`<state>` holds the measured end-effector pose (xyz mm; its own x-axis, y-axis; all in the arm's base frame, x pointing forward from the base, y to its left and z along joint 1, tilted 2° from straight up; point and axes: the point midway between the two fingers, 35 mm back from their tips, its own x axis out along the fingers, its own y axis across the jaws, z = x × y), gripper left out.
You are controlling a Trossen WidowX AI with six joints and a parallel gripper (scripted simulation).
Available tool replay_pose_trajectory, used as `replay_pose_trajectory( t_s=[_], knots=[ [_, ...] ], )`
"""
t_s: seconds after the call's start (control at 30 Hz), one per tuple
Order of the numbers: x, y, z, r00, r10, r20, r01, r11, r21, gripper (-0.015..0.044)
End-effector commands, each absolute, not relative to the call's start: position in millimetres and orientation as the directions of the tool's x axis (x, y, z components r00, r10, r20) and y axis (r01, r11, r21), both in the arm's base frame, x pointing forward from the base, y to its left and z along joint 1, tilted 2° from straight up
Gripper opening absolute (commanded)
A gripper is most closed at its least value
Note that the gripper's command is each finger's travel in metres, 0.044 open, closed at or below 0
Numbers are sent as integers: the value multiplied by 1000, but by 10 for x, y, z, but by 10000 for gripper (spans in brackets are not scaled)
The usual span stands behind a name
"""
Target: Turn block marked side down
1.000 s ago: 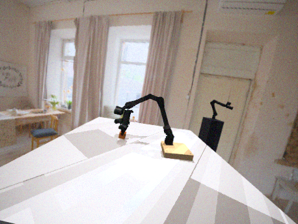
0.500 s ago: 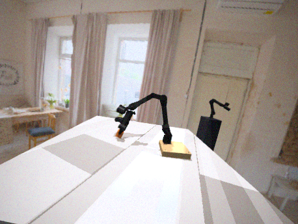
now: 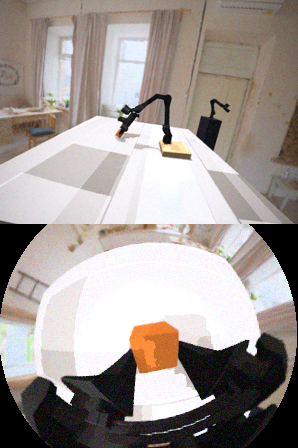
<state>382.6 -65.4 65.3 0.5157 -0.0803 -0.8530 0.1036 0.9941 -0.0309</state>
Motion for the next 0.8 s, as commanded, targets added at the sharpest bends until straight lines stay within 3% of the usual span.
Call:
replay_pose_trajectory(
  t_s=[0.0, 0.77],
  knots=[
    [3835, -651, 686, 541, -80, -837, 99, 995, -31, 0],
    [3957, -681, 362, 787, -97, -609, 101, 995, -27, 0]
  ],
)
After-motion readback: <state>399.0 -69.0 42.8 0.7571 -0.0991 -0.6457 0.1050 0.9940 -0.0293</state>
